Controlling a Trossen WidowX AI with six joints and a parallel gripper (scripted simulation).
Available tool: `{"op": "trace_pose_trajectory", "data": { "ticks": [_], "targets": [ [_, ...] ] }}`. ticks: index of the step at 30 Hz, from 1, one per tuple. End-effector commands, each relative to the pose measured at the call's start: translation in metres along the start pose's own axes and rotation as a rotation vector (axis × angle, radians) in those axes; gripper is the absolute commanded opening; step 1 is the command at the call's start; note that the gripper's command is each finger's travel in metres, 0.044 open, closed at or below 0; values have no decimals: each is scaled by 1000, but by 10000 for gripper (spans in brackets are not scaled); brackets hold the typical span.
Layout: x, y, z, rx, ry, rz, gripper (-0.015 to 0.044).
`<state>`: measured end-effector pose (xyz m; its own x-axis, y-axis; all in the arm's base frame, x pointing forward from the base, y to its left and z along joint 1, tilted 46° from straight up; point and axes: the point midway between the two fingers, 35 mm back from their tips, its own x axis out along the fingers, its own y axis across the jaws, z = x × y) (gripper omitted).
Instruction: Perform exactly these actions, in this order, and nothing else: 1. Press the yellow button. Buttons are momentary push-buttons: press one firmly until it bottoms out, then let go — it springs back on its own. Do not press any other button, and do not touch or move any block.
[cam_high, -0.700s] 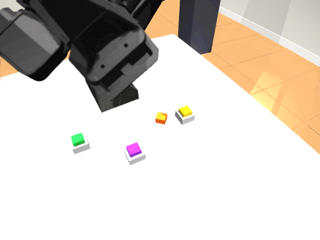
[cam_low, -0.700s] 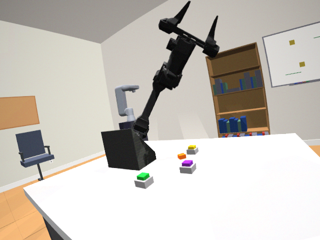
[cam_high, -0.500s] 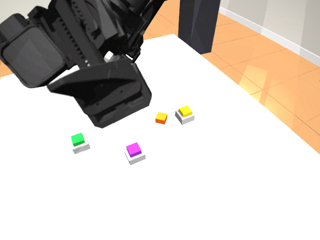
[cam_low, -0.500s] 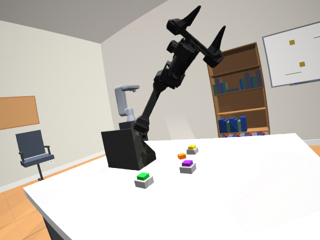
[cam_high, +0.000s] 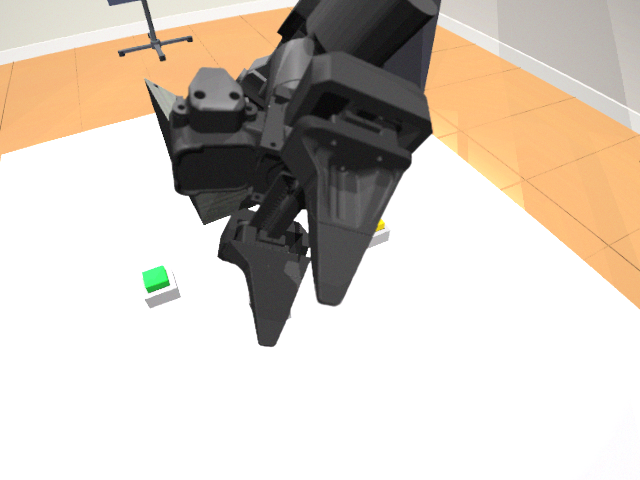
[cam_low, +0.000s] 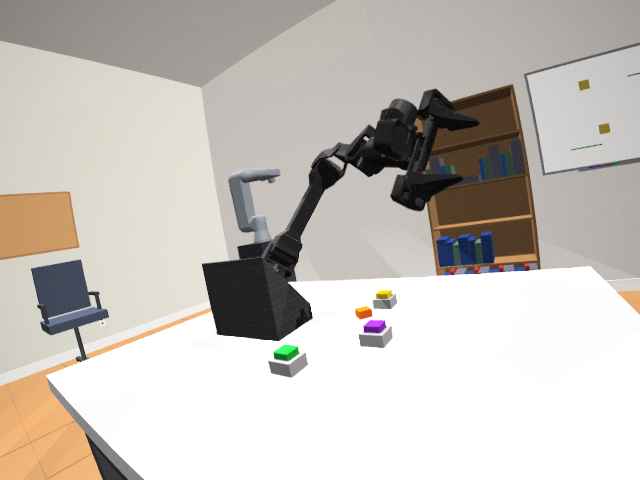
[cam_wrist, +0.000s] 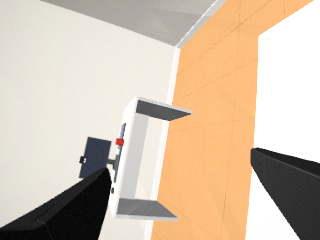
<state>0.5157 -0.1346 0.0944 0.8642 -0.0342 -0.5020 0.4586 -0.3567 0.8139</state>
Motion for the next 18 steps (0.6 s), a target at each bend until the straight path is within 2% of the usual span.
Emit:
{"op": "trace_pose_trajectory", "data": {
  "ticks": [1,10,18],
  "targets": [
    [-36,-49,-52,-420,189,-270,400],
    [-96,-103,-102,-819,516,-476,400],
    [-171,-140,-141,-1110,902,-549,400]
  ]
}}
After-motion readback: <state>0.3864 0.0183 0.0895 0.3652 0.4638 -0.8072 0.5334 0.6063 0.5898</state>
